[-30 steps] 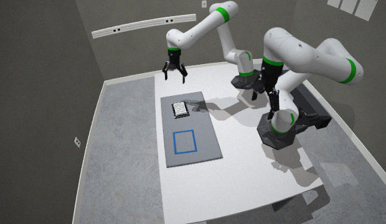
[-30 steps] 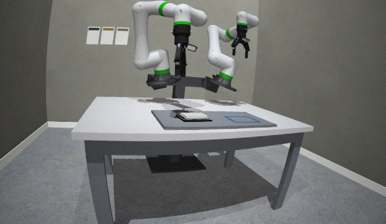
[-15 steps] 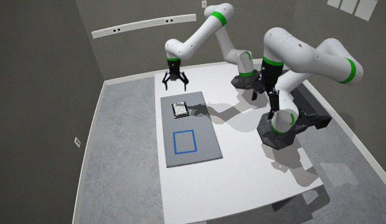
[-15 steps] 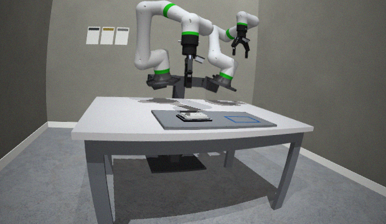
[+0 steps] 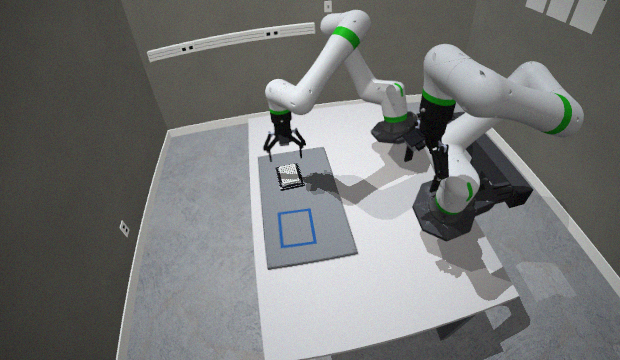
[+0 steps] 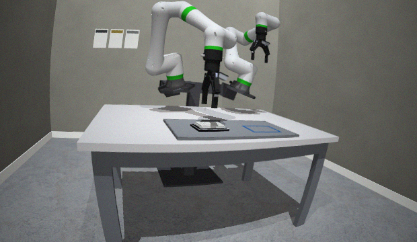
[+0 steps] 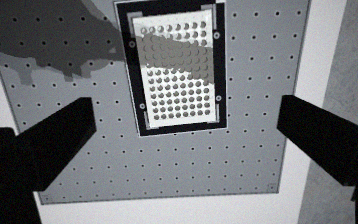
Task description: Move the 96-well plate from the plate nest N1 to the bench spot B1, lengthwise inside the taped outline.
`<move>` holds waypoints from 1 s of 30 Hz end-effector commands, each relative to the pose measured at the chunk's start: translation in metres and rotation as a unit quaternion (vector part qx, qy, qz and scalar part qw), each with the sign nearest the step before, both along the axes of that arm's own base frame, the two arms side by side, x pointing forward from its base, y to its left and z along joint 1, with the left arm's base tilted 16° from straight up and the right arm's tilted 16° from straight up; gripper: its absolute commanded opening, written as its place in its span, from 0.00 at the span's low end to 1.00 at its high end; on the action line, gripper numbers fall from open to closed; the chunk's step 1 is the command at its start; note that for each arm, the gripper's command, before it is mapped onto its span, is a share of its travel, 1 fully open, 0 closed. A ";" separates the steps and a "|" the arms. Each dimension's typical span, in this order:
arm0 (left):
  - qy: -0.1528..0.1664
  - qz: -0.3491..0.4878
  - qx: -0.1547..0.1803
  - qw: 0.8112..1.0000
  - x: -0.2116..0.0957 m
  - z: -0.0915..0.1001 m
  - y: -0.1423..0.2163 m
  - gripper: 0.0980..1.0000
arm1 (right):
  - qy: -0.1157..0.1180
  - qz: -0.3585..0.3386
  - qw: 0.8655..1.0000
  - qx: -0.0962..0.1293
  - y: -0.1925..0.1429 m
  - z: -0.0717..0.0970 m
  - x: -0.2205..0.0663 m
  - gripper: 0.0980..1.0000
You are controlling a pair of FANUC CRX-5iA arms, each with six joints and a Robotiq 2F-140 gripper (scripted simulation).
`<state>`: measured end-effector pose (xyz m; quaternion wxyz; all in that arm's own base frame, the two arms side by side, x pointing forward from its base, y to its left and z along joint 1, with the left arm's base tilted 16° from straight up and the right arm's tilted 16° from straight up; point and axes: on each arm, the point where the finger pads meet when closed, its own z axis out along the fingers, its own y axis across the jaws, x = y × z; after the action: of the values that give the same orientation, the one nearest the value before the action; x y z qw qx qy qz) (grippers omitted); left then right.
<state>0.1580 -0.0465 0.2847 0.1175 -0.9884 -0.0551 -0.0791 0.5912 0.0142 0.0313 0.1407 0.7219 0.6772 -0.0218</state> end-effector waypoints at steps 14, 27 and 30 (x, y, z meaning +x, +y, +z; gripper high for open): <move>0.000 0.000 0.000 1.000 0.000 0.000 0.000 1.00 | 0.017 0.042 0.999 -0.010 0.010 -0.025 0.001 1.00; 0.000 0.000 0.000 1.000 0.000 0.000 0.000 1.00 | 0.017 0.042 0.999 -0.010 0.007 -0.039 0.003 1.00; 0.000 0.000 0.000 1.000 0.000 0.000 0.000 1.00 | 0.017 0.042 0.999 -0.010 0.006 -0.044 0.004 1.00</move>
<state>0.1580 -0.0465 0.2847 0.1175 -0.9884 -0.0551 -0.0791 0.5938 0.0201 -0.0110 0.1365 0.6910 0.7089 -0.0361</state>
